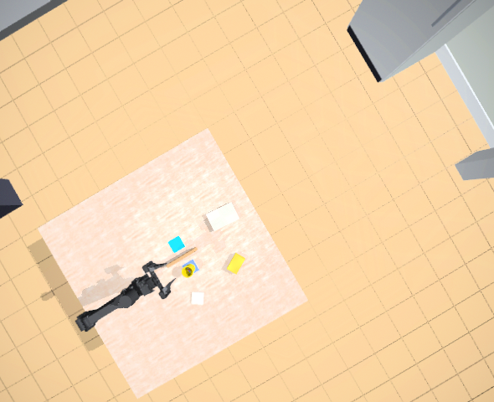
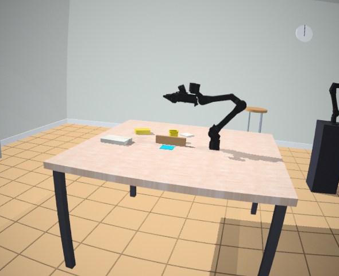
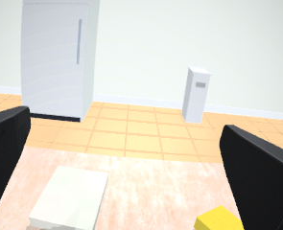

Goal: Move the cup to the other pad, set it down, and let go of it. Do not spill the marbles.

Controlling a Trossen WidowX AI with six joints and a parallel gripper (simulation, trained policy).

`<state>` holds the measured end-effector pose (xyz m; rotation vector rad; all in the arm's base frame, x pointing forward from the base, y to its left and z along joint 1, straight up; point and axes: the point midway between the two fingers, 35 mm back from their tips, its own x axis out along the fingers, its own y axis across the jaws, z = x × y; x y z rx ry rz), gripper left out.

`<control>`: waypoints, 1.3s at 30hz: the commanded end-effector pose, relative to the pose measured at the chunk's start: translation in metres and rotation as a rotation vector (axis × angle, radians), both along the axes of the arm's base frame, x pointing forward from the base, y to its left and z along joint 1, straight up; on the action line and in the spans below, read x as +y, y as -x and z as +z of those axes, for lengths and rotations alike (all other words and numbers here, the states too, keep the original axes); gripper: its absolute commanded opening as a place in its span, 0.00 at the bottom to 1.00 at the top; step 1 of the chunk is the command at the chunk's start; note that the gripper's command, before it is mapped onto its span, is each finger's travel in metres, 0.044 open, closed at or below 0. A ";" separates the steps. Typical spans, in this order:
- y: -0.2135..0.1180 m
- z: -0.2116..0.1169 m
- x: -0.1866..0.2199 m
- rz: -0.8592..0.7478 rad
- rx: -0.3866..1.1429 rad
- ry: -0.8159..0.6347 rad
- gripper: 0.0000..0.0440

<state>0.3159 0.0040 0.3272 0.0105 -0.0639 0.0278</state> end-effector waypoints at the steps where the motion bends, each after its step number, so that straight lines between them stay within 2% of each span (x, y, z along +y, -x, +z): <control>1: 0.000 0.000 0.000 -0.003 0.005 -0.005 0.85; 12: -0.003 -0.013 0.004 -0.012 0.118 -0.074 0.22; 39: -0.020 -0.042 0.040 0.020 0.513 -0.272 0.23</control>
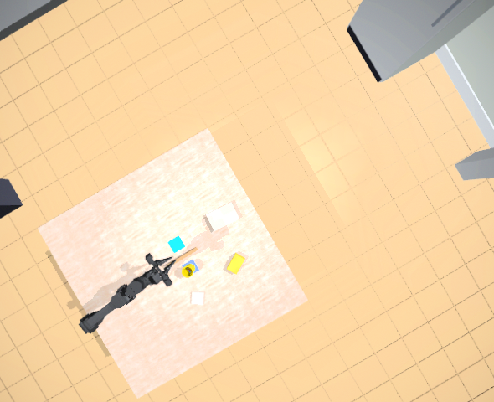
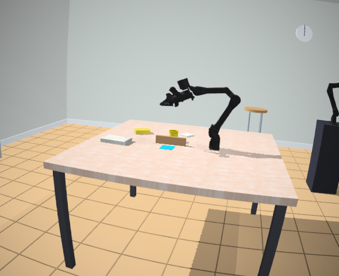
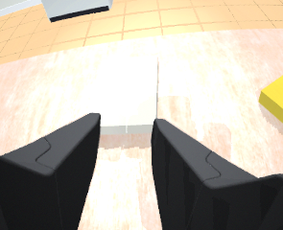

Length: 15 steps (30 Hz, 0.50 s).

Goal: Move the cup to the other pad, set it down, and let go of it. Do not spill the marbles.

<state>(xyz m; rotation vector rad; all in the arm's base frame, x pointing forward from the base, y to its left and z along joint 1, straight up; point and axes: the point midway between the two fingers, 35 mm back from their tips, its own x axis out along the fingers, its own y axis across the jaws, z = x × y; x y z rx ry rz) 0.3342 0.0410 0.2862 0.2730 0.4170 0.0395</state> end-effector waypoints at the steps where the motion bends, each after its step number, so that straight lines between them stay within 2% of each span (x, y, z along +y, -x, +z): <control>1: -0.002 -0.002 0.004 -0.005 0.045 -0.019 0.23; 15: -0.004 -0.022 0.013 -0.025 0.273 -0.046 0.24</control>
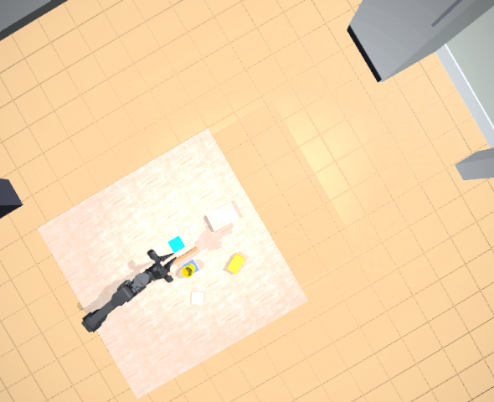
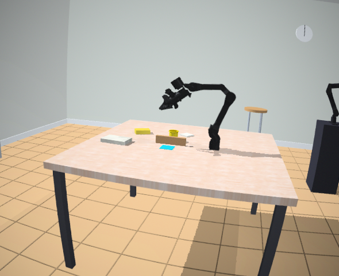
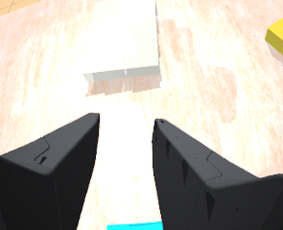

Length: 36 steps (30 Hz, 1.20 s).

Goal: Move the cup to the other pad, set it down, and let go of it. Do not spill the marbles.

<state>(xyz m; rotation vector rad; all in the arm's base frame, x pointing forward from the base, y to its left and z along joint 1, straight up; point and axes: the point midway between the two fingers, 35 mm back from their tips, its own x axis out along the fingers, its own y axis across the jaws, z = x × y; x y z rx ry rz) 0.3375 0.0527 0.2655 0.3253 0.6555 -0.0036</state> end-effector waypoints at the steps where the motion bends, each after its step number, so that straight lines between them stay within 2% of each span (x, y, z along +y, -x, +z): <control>1: -0.001 -0.003 0.002 -0.007 0.046 -0.002 0.24; 24: 0.007 -0.038 -0.006 -0.019 0.406 0.079 0.30; 36: 0.014 -0.054 -0.021 -0.008 0.584 0.143 0.28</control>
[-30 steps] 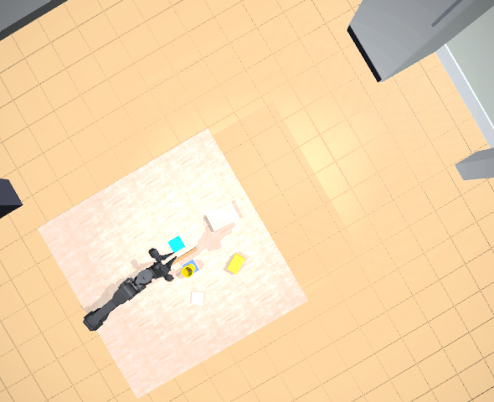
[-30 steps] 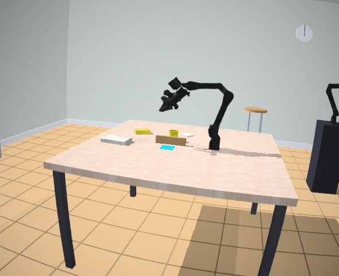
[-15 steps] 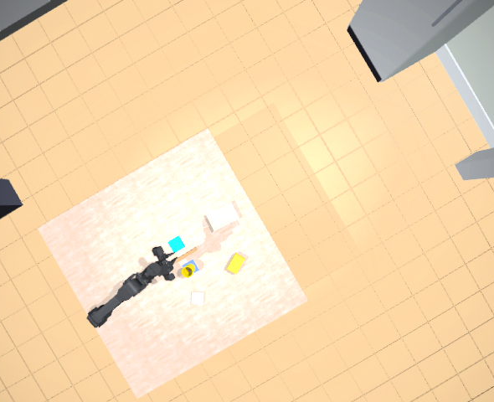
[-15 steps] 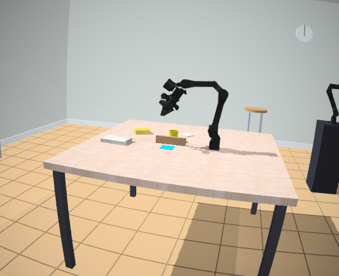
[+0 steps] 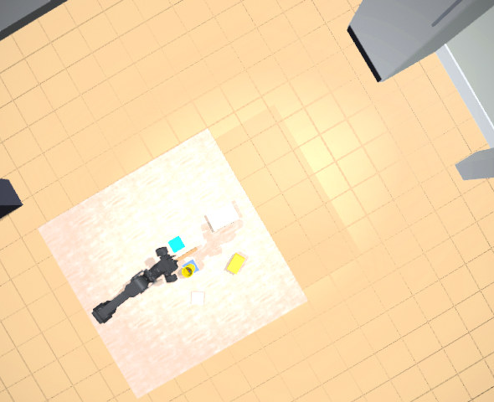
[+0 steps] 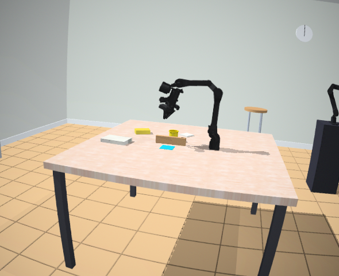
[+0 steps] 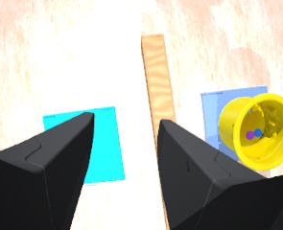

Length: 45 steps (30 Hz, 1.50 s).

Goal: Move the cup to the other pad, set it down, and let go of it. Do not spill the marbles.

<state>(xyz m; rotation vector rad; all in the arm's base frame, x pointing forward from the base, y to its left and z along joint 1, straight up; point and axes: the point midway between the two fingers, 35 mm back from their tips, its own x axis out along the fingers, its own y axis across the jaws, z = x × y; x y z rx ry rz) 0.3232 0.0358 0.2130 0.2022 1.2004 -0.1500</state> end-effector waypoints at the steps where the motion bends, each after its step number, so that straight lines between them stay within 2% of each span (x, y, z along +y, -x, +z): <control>1: 0.001 -0.003 -0.006 0.007 0.042 0.019 0.28; 21: 0.017 -0.039 -0.043 0.052 0.306 0.090 0.28; 45: 0.026 -0.103 -0.083 0.120 0.445 0.108 0.40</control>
